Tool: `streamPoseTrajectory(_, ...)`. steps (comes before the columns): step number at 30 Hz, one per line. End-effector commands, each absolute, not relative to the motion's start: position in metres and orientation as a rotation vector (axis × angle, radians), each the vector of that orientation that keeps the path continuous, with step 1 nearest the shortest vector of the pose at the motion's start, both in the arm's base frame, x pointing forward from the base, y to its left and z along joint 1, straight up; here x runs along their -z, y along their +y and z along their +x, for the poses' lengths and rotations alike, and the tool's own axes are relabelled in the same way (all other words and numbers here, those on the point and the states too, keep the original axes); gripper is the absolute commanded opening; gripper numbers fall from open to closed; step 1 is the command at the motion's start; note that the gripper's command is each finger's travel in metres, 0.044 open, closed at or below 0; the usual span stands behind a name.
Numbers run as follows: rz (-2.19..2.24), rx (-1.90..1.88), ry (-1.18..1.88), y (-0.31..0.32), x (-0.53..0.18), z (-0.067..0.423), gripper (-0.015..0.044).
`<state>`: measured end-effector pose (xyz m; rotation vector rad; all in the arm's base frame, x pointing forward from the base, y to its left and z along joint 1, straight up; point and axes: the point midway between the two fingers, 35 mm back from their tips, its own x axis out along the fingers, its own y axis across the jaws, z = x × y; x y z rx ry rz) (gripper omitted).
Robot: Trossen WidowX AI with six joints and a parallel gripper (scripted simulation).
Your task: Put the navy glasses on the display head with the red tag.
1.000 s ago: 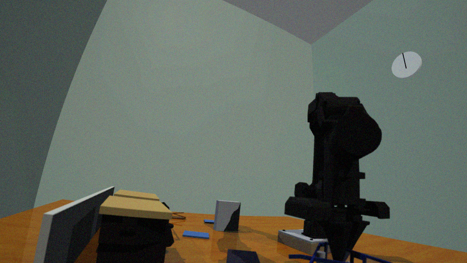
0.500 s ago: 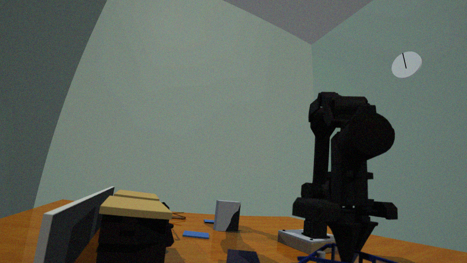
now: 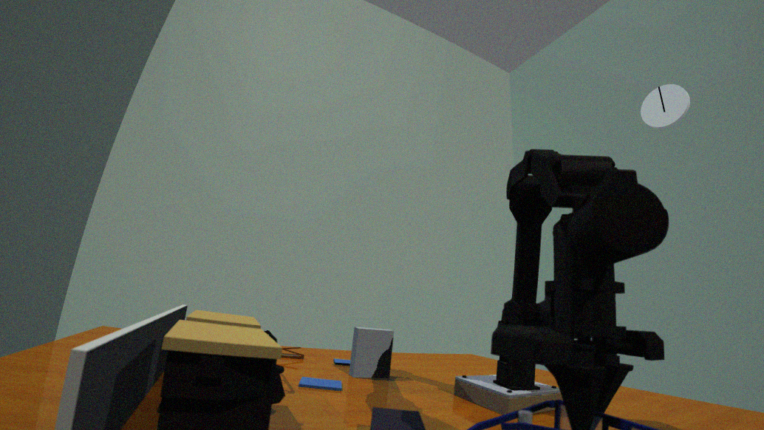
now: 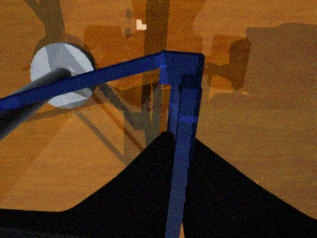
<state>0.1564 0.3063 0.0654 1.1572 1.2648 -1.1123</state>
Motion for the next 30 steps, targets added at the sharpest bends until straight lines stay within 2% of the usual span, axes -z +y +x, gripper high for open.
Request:
streamPoseTrajectory(1,1.154,1.108,1.271,0.312,-0.066,0.152,0.0000)
streamPoseTrajectory(30,1.155,1.108,1.272,0.328,-0.066,0.147,0.0000)
